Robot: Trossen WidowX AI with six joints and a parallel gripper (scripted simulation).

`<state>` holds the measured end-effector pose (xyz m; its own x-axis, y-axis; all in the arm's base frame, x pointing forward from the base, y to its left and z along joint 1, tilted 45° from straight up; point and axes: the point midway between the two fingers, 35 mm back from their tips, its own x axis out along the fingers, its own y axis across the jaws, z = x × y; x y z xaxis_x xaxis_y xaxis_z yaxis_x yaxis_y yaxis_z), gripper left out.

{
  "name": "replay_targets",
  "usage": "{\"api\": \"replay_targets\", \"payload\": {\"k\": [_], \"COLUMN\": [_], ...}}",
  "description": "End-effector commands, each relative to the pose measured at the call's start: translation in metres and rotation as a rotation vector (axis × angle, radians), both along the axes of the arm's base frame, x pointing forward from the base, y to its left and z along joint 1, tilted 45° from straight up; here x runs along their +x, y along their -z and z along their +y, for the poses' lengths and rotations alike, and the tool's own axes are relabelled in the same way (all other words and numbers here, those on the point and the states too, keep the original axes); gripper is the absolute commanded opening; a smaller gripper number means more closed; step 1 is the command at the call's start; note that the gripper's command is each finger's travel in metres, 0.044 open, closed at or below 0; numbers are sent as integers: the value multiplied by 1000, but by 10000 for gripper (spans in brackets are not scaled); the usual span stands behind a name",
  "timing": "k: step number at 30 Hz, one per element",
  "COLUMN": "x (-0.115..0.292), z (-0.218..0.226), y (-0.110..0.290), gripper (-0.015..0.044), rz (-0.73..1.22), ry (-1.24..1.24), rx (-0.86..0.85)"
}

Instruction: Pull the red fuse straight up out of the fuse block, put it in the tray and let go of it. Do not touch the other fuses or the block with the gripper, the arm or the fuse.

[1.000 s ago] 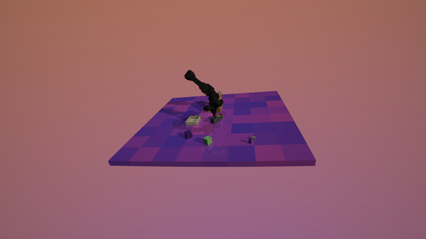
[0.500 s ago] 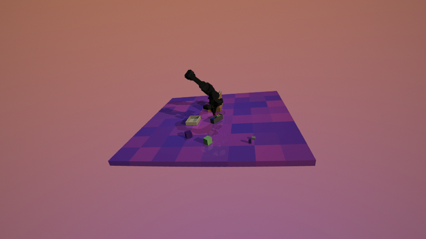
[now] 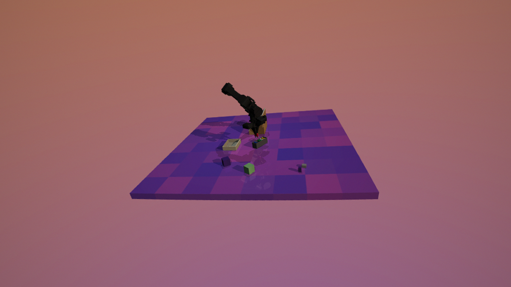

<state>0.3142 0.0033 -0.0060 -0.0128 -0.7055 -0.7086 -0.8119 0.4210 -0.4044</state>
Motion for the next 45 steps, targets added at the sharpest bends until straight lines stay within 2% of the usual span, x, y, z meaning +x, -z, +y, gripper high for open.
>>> {"api": "replay_targets", "payload": {"k": [1, 13, 25, 45], "x": [3, 3, -21, -23], "z": [-13, -74, -133, -153], "y": [-14, -75, -135, -121], "gripper": [0, 0, 0, 0], "rz": [-1, -3, -1, -1], "ry": [7, 4, 8, 8], "rx": [9, 18, -6, -8]}}
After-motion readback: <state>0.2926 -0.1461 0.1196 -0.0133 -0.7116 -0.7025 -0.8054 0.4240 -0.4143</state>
